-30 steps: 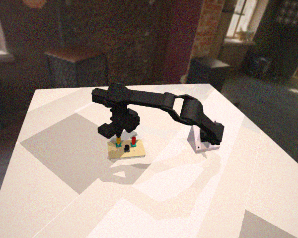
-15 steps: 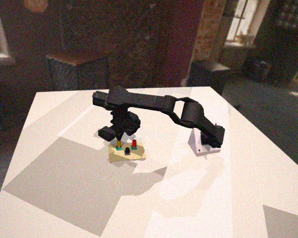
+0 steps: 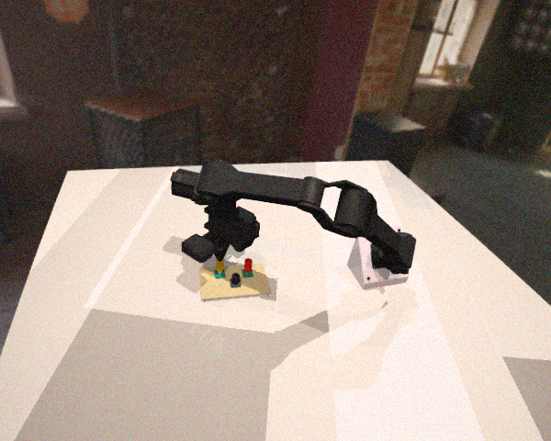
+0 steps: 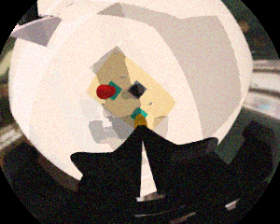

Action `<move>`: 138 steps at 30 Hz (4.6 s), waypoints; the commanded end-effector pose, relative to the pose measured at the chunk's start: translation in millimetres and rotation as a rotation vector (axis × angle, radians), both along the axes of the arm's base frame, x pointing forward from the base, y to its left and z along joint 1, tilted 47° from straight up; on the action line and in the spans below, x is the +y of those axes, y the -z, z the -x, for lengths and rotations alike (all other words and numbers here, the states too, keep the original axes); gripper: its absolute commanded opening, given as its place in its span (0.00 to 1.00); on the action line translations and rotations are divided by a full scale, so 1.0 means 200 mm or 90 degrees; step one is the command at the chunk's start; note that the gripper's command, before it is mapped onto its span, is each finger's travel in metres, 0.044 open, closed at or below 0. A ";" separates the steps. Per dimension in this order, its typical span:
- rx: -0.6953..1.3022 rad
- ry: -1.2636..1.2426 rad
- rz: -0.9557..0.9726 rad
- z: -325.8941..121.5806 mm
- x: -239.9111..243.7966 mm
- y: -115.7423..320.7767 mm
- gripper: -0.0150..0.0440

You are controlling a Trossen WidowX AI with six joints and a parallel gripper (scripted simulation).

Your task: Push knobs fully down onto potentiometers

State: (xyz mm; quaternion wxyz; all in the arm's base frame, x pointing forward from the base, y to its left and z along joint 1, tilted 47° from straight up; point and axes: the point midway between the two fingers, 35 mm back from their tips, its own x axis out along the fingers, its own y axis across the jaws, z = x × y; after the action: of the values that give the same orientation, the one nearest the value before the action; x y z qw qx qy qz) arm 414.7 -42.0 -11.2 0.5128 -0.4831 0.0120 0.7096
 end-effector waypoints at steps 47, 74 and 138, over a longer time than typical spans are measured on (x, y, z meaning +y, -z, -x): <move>0.001 -0.006 -0.003 0.00 0.04 0.03 0.25; 0.001 -0.006 -0.003 0.00 0.05 0.03 0.25; 0.008 -0.005 -0.002 0.86 -0.05 -0.23 1.00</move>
State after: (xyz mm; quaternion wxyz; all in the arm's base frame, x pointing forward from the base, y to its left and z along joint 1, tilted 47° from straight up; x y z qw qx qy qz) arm 247.5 -53.4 34.3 0.5134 -0.4765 0.0128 0.7136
